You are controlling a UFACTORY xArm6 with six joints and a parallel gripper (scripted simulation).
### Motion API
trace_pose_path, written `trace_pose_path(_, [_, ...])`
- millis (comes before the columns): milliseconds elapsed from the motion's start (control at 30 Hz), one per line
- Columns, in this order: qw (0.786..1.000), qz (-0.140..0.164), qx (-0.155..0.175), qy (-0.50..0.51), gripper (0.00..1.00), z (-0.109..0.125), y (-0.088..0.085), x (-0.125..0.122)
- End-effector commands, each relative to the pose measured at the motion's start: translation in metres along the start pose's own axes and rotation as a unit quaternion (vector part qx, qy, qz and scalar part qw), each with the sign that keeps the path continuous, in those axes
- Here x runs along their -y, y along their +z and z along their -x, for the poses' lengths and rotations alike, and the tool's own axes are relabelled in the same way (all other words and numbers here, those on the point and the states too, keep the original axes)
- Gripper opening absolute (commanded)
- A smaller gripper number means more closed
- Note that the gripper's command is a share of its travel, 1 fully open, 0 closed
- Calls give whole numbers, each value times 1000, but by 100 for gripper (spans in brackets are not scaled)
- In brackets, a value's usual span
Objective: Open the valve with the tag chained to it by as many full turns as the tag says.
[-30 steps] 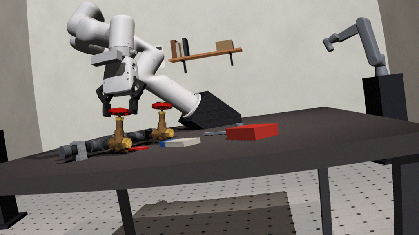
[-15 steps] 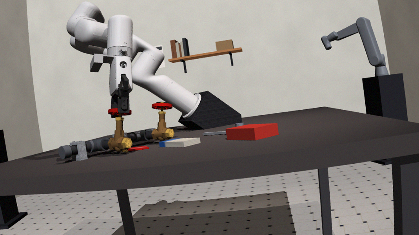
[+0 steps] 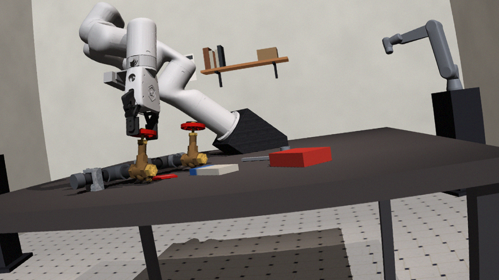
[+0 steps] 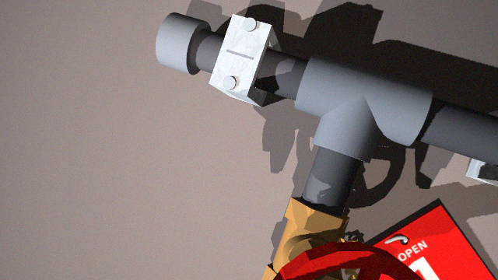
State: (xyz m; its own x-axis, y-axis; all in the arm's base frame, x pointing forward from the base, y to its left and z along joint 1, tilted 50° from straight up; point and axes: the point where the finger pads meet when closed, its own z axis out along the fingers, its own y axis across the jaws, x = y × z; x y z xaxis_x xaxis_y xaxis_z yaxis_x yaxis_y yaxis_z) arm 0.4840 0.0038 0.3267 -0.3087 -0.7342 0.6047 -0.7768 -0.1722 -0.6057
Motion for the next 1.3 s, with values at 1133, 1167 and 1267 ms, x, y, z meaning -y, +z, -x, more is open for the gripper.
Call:
trace_pose_path(1133, [953,-26,-20,302,0,0,-1,1])
trace_pose_path(1167, [953,-26,-20,302,0,0,-1,1])
trace_pose_path(1267, [953,-26,-20,302,0,0,-1,1])
